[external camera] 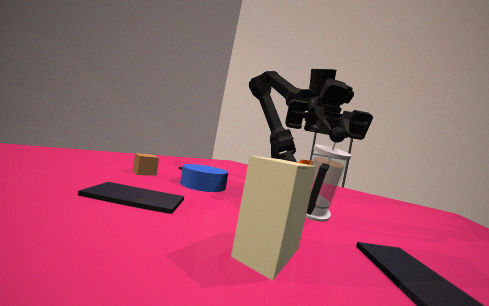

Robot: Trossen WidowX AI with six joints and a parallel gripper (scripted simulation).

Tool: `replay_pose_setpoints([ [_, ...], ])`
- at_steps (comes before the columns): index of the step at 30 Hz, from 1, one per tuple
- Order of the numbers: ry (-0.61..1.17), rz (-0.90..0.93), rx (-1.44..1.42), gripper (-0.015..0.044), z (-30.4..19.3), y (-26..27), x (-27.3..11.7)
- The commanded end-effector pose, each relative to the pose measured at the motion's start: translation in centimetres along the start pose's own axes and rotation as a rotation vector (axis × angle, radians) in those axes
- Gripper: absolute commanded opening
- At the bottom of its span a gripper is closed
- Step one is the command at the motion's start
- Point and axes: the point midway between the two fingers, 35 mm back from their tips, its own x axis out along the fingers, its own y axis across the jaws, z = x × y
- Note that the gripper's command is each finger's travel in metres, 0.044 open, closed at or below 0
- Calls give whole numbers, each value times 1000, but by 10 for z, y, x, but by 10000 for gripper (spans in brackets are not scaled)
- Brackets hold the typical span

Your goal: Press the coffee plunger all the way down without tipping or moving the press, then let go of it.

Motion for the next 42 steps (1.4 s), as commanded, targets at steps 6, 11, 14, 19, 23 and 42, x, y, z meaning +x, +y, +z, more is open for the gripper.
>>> replay_pose_setpoints([
  [6,15,-2,-12,122,-4,0,3],
  [11,2,-1,-2,122,0,0,1],
  [14,2,-1,-2,122,0,0,1],
  [19,2,-1,-2,148,0,0,1],
  [23,2,-1,-2,253,0,0,1],
  [42,18,-2,-8,440,43,-5,-71],
])
